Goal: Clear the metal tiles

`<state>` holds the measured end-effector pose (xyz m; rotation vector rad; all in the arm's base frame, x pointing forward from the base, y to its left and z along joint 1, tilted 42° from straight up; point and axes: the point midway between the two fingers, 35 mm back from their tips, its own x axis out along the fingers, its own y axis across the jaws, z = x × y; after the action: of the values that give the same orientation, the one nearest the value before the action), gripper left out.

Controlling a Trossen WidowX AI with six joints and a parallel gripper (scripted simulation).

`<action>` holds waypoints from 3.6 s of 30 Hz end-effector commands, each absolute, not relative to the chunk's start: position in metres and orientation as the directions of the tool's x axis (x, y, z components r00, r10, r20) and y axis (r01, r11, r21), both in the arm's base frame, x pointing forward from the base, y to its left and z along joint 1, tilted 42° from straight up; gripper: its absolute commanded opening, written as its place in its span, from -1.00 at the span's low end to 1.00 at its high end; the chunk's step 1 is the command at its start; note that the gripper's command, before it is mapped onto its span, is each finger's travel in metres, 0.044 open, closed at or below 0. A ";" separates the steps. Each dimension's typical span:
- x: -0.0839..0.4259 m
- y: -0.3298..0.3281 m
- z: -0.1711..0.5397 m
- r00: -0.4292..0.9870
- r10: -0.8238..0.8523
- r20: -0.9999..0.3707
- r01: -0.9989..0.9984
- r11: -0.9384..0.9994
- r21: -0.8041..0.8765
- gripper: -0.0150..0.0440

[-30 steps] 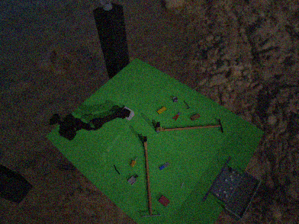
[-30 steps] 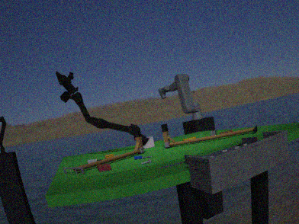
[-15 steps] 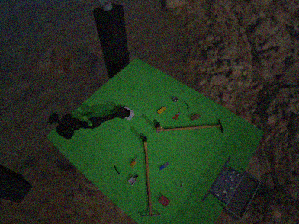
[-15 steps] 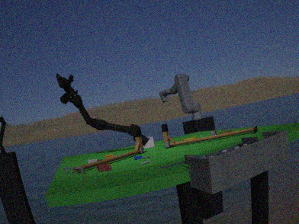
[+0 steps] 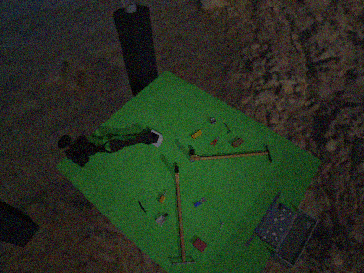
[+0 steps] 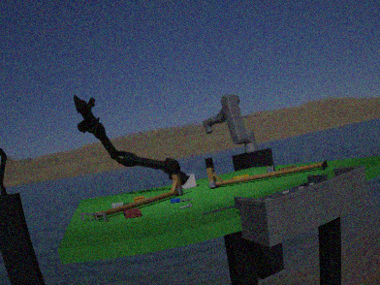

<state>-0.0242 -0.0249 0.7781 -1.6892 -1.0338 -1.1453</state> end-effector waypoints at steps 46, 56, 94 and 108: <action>-0.068 0.027 0.718 0.466 0.250 0.849 0.869 -0.308 -0.387 1.00; -0.071 0.043 0.702 0.525 0.240 0.817 0.839 -0.304 -0.451 1.00; -0.054 0.108 0.633 0.738 0.094 0.669 0.671 -0.217 -0.709 1.00; -0.036 0.130 0.604 0.795 0.004 0.606 0.600 -0.143 -0.787 1.00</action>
<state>-0.0427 0.1248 0.6132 -1.6779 -0.5214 -0.5693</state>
